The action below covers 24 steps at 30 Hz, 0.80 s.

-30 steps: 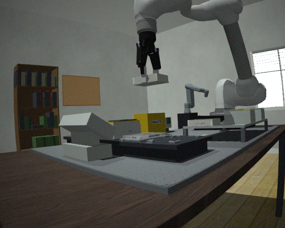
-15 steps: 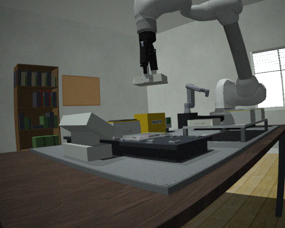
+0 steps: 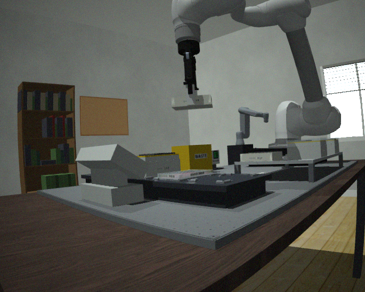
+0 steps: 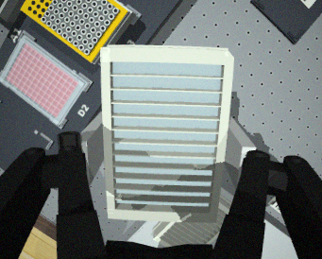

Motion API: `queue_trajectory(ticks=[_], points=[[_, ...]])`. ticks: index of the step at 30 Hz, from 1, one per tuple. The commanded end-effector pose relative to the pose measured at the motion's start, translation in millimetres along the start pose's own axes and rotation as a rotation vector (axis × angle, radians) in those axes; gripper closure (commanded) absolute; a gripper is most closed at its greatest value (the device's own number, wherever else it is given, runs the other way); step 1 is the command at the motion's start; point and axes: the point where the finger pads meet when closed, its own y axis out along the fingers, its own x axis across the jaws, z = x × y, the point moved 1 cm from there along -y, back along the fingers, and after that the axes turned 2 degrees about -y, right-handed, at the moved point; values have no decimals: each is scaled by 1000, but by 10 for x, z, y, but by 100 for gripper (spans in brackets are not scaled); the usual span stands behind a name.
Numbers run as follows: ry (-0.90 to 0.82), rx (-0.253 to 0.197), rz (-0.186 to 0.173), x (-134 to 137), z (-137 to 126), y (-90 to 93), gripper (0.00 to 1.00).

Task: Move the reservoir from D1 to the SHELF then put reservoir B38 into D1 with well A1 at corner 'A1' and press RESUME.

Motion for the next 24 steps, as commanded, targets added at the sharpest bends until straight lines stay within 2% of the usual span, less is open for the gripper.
queue_trajectory(ticks=[1, 24], points=[[-80, 0, 0, 0, 0, -2, 100], [-446, 0, 0, 0, 0, -2, 100]])
